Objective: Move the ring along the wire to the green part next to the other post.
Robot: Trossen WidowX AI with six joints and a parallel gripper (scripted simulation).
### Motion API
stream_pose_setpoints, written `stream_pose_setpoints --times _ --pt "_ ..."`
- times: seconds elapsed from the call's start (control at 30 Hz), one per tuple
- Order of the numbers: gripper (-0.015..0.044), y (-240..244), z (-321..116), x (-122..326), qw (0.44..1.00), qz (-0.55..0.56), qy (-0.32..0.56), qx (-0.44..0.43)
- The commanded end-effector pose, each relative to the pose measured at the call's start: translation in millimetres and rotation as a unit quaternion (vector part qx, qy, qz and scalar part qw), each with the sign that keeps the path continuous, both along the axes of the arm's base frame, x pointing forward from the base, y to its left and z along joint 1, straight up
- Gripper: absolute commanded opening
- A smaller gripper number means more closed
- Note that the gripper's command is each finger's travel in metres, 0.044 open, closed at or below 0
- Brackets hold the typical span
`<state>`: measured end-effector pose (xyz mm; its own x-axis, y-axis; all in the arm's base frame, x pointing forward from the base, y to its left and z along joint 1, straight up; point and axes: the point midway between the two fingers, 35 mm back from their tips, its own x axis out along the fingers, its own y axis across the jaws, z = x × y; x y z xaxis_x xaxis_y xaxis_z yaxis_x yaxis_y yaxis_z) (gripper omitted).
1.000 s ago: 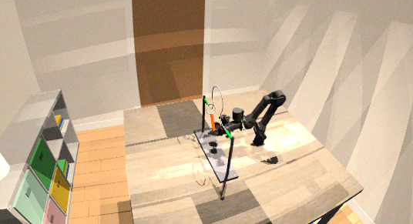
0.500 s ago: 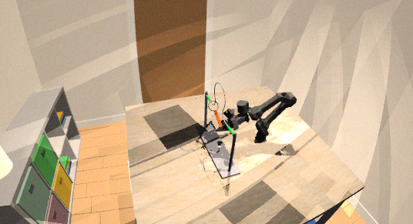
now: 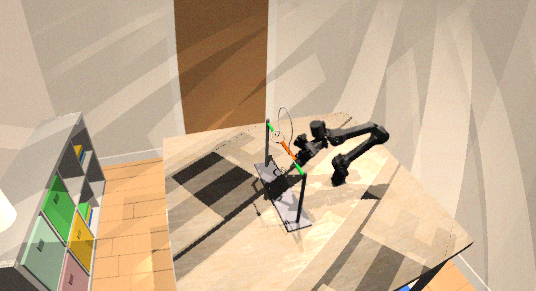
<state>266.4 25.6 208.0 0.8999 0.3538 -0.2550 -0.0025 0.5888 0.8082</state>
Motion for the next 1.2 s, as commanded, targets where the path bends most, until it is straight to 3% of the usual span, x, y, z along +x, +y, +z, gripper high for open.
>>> stream_pose_setpoints --times 0.0,0.5,1.17 --pt "-0.015 4.2 14.7 -6.3 0.999 0.016 0.007 0.03" --pt "-0.015 17.2 62.7 -21.9 0.98 0.071 0.038 0.18" --pt "-0.015 22.2 103.9 -22.6 0.95 0.073 0.04 0.302"
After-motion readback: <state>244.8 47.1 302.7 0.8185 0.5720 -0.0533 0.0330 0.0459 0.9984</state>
